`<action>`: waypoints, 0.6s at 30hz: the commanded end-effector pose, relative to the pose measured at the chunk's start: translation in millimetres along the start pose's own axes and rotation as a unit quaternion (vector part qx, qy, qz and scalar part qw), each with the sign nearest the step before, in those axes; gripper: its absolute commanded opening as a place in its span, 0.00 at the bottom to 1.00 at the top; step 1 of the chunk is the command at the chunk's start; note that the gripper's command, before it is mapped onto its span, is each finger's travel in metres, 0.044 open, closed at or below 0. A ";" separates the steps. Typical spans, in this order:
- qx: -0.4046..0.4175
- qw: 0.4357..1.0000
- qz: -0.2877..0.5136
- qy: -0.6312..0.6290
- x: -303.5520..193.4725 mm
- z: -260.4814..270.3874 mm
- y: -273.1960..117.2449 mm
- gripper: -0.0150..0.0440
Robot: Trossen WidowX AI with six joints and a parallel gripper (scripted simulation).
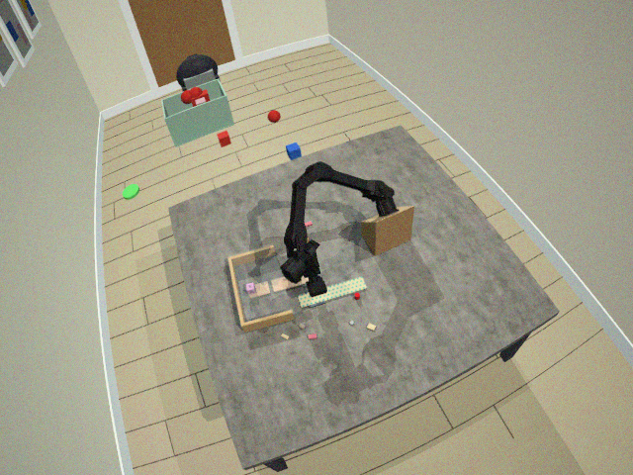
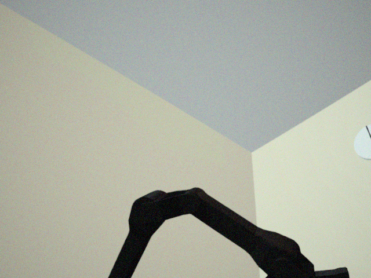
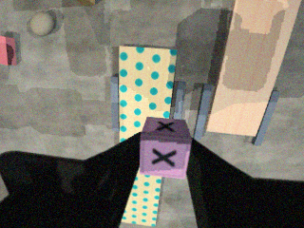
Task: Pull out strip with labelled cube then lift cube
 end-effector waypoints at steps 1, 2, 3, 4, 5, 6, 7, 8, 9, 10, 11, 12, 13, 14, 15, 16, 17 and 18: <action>0.002 1.000 0.000 0.000 -10.6 -3.1 -3.1 0.25; 0.002 1.000 0.000 0.000 -13.4 -4.3 -3.2 0.25; 0.002 1.000 0.000 0.000 -16.3 -5.6 -3.2 0.25; 0.002 1.000 0.000 0.000 -19.2 -6.9 -3.3 0.25; 0.002 1.000 0.000 0.000 -22.2 -8.3 -3.3 0.25; 0.002 1.000 0.000 0.000 -25.1 -9.6 -3.3 0.25; 0.002 1.000 0.000 0.000 -28.1 -11.0 -3.4 0.25; 0.002 1.000 0.000 0.000 -31.1 -12.4 -3.3 0.25; 0.002 1.000 0.000 0.000 -34.1 -13.8 -3.3 0.25; 0.002 1.000 0.000 0.000 -37.2 -15.2 -3.3 0.25; 0.002 1.000 0.000 0.000 -40.2 -16.7 -3.2 0.25; 0.002 1.000 0.000 0.000 -43.3 -18.2 -3.2 0.25; 0.002 1.000 0.000 0.000 -46.4 -19.7 -3.1 0.25; 0.002 1.000 0.000 0.000 -49.5 -21.2 -3.0 0.25; 0.002 1.000 0.000 -0.001 -52.6 -22.7 -2.9 0.25; 0.002 1.000 0.000 -0.001 -55.8 -24.3 -2.8 0.25; 0.002 1.000 0.001 -0.001 -58.9 -25.9 -2.7 0.25; 0.002 1.000 0.001 -0.001 -62.1 -27.5 -2.5 0.25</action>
Point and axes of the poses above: the point midway between the two fingers, 35 mm back from their tips, its own y axis out along the fingers, its own z axis across the jaws, x = y × z, the point moved 1 cm from there along -y, back along the fingers, and after that the axes turned 3 degrees about y, right-handed, at the moved point
